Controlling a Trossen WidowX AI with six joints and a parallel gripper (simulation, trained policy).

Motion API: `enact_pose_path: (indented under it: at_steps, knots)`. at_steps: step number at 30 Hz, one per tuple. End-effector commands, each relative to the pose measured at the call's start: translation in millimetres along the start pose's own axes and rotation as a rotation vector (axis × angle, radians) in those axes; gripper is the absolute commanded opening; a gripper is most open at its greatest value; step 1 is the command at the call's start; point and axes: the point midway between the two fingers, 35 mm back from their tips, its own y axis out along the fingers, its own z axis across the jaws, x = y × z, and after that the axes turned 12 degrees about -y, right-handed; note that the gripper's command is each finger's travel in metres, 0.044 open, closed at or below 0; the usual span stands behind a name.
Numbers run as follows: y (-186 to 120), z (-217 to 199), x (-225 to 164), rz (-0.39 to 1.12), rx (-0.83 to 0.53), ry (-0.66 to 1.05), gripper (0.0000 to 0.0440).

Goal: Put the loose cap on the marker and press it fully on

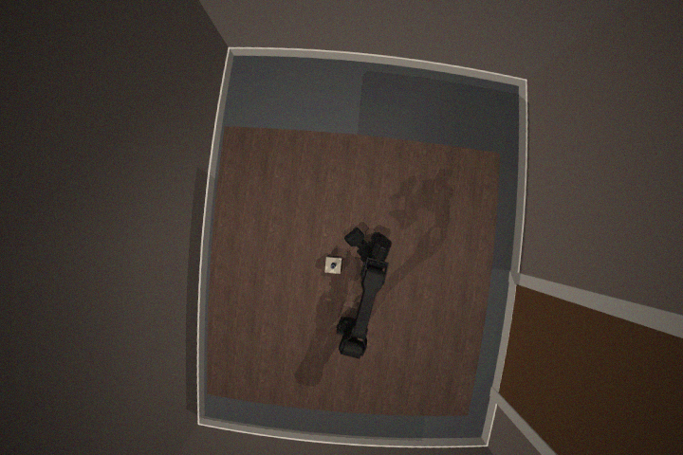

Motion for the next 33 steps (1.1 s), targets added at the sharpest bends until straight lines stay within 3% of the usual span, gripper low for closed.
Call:
enact_pose_path:
  at_steps: [1, 33]
  knots:
    - [-6, -8, -6, 0.013, -0.037, 0.008, 0.0292]
    - [-31, -71, -57, 0.171, -0.309, 0.101, 0.0326]
